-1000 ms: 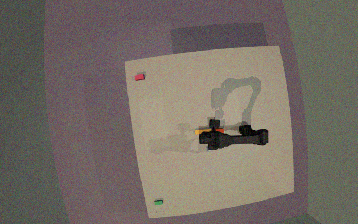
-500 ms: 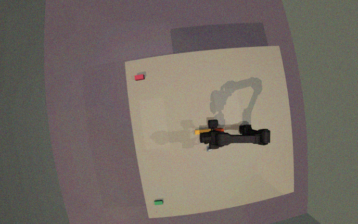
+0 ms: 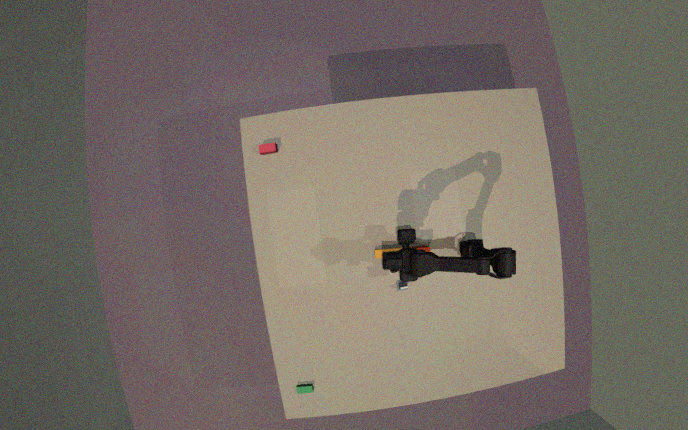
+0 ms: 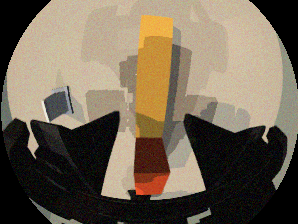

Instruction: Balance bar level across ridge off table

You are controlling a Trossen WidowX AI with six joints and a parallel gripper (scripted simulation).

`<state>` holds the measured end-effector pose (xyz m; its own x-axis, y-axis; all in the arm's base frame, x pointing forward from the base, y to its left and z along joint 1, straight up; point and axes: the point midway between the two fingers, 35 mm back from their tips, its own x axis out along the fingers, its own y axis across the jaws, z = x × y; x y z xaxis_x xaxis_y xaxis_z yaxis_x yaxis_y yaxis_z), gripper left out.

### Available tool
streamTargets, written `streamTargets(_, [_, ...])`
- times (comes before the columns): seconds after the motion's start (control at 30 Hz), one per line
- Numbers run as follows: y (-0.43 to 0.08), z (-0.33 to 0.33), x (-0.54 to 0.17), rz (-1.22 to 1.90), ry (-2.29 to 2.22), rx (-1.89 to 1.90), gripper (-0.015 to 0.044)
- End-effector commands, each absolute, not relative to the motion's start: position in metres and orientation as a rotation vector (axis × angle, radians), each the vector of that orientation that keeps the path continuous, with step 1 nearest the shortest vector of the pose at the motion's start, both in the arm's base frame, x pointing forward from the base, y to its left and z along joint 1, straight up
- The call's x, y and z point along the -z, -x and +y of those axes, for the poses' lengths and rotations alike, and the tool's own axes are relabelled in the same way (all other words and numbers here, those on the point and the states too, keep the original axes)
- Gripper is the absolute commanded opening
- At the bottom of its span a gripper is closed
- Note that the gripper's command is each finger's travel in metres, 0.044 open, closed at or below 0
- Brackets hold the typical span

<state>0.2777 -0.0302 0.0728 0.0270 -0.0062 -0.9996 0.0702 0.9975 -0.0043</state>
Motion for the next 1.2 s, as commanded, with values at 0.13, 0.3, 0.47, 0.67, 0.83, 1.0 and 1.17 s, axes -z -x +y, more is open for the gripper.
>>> streamTargets(0.13, [-0.277, -0.03, -0.061, 1.549, -0.048, 0.051, 0.0315])
streamTargets(0.3, [-0.277, -0.03, -0.053, 1.549, -0.048, 0.051, 0.0315])
streamTargets(0.47, [-0.277, -0.03, -0.046, 1.549, -0.048, 0.051, 0.0315])
streamTargets(0.67, [-0.277, -0.03, -0.046, 1.549, -0.048, 0.051, 0.0315])
streamTargets(0.83, [-0.277, -0.03, -0.046, 1.549, -0.048, 0.051, 0.0315])
streamTargets(1.0, [-0.277, -0.03, -0.046, 1.548, -0.051, 0.059, 0.0289])
streamTargets(1.17, [-0.277, -0.03, -0.046, 1.548, -0.051, 0.059, 0.0157])
